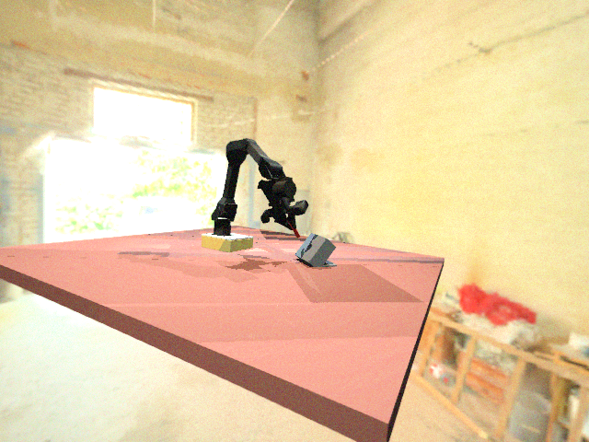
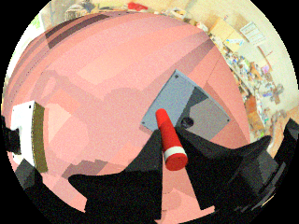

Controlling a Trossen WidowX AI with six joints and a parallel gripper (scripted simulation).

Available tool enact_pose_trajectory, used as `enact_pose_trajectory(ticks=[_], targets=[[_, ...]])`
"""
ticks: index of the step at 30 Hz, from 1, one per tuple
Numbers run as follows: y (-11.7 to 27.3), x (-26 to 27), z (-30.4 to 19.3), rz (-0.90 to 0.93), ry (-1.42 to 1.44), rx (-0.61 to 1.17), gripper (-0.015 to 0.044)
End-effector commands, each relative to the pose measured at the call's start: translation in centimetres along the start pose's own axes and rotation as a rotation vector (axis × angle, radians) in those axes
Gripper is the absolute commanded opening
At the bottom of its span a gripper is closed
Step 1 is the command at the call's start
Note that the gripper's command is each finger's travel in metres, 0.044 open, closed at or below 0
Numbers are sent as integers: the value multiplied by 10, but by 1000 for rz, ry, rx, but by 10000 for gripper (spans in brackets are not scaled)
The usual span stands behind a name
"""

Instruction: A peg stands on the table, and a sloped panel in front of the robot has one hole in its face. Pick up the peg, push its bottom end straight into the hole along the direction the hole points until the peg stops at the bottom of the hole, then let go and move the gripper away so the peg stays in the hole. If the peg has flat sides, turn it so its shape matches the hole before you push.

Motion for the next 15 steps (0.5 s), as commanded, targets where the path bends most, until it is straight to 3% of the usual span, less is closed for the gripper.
enact_pose_trajectory(ticks=[1, 15], targets=[[2, 2, -5, -16, -11, -14, 0], [13, 5, -20, -82, -53, -45, 0]])
Point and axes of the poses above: the point midway between the two fingers, 35 mm back from their tips, its own y axis back along the fingers, its own x axis across the jaws, z = x × y, the point moved 7 cm from there along y, back along the fingers, and after that the axes turned 1 degree about -y, right-handed, at the moved point
